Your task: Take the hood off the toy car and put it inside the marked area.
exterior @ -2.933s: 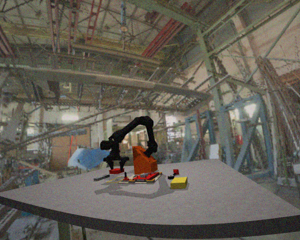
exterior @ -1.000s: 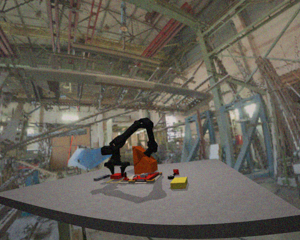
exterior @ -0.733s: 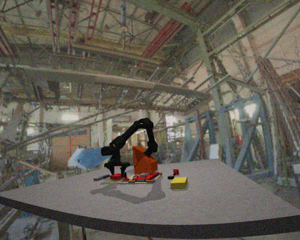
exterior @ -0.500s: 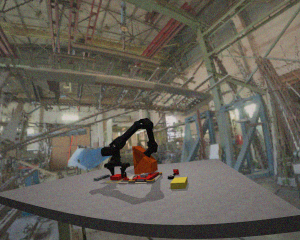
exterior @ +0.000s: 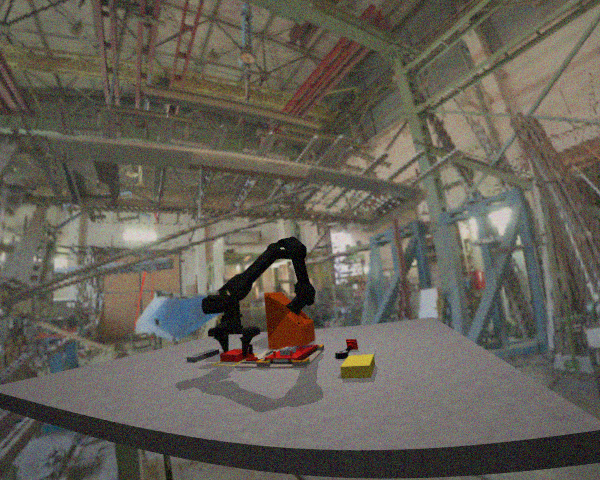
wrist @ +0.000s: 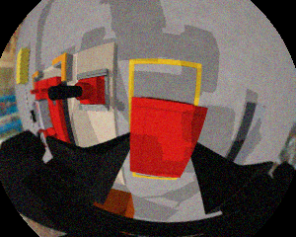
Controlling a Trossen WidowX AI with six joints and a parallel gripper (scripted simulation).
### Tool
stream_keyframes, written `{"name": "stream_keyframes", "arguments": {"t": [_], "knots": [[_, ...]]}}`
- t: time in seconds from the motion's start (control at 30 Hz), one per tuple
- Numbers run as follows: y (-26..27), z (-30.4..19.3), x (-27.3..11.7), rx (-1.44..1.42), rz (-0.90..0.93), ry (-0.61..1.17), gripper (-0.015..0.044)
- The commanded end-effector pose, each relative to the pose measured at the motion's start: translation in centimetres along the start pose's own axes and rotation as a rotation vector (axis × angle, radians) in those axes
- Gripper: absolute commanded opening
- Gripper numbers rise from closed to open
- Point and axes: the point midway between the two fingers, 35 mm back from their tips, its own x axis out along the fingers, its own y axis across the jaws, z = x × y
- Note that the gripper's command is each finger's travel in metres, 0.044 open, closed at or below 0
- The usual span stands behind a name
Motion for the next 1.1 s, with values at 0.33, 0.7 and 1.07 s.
{"name": "stream_keyframes", "arguments": {"t": [0.33,0.7,1.07], "knots": [[-0.1,0.1,-1.3,0.000,-0.001,0.000,0.0440],[-0.2,0.1,-7.5,0.000,0.004,0.003,0.0440],[-0.2,0.1,-7.5,0.000,0.004,0.003,0.0440]]}}
